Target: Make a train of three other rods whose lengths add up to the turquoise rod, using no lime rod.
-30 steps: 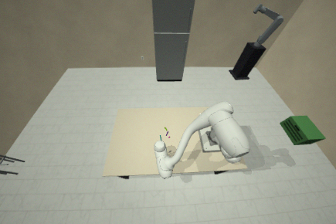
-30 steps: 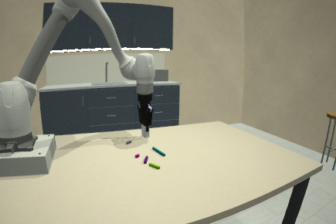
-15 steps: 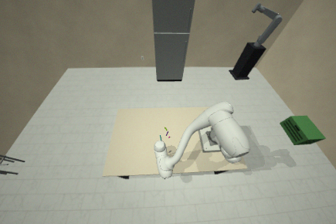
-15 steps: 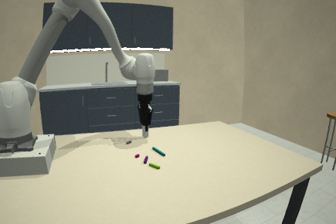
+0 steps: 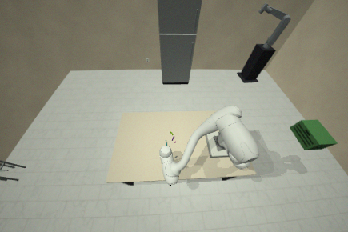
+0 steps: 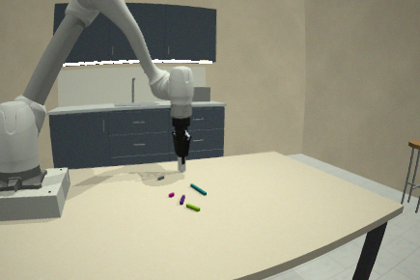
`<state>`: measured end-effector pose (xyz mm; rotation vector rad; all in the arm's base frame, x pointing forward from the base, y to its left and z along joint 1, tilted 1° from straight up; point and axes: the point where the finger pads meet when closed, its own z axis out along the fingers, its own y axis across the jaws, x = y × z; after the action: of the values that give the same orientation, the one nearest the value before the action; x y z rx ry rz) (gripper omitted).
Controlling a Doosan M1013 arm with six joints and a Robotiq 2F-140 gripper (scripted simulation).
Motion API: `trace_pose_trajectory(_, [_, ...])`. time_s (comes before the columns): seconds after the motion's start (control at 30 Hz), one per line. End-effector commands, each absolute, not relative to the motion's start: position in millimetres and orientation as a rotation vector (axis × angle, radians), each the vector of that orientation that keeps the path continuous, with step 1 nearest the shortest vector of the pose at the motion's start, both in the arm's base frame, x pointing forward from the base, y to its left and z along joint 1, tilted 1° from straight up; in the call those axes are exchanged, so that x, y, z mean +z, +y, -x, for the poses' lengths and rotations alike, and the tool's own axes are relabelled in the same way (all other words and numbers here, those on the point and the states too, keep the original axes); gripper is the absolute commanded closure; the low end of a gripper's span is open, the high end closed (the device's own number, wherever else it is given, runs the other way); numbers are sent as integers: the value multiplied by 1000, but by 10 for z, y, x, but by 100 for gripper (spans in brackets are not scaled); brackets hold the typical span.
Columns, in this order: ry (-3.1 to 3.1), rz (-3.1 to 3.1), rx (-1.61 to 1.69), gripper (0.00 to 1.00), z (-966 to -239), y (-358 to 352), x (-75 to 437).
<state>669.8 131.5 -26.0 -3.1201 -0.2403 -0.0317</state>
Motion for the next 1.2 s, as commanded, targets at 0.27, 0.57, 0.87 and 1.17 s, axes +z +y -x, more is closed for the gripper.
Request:
trace_pose_trajectory(0.27, [-238,3117,-23,97,-6652,1349,-296])
trace_pose_trajectory(0.57, [-238,3117,-23,97,-6649,1346,-156])
trace_pose_trajectory(0.87, [-238,3117,-23,97,-6642,1337,407])
trace_pose_trajectory(1.17, [-238,3117,-23,97,-6638,1332,698])
